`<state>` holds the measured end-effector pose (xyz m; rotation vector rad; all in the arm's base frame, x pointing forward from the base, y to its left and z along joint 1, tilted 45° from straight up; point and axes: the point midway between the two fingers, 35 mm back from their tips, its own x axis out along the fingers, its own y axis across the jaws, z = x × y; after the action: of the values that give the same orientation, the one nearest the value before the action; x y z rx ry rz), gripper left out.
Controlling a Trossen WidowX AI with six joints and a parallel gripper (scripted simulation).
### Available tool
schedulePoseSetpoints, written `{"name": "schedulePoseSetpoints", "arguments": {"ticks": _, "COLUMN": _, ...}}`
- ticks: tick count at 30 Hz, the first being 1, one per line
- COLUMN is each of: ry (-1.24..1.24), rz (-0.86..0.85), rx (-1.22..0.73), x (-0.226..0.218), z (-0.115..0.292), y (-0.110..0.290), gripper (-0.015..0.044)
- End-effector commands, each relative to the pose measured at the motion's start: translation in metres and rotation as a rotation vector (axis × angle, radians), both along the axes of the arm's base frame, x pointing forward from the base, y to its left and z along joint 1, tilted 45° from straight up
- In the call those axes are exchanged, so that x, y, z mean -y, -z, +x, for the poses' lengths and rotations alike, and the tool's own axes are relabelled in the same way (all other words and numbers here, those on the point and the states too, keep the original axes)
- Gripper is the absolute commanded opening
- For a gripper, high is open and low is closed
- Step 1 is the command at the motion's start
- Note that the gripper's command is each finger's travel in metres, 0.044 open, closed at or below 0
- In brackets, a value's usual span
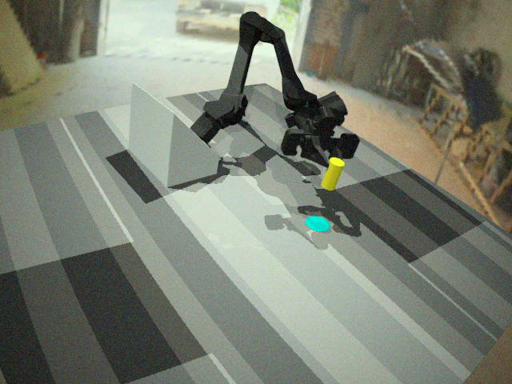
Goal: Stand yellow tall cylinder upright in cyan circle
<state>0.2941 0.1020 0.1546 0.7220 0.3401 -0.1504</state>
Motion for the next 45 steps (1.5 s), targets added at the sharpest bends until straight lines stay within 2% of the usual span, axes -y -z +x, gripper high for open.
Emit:
{"name": "schedulePoseSetpoints", "arguments": {"ticks": 1, "ry": 0.021, "rz": 0.024, "rx": 0.027, "x": 0.002, "z": -0.003, "y": -0.002, "gripper": 0.0105}}
{"name": "schedulePoseSetpoints", "arguments": {"ticks": 22, "ry": 0.03, "rz": 0.036, "rx": 0.041, "x": 0.001, "z": -0.004, "y": -0.002, "gripper": 0.0105}}
{"name": "schedulePoseSetpoints", "arguments": {"ticks": 45, "ry": 0.031, "rz": 0.039, "rx": 0.035, "x": -0.049, "z": -0.01, "y": 0.049, "gripper": 0.0105}}
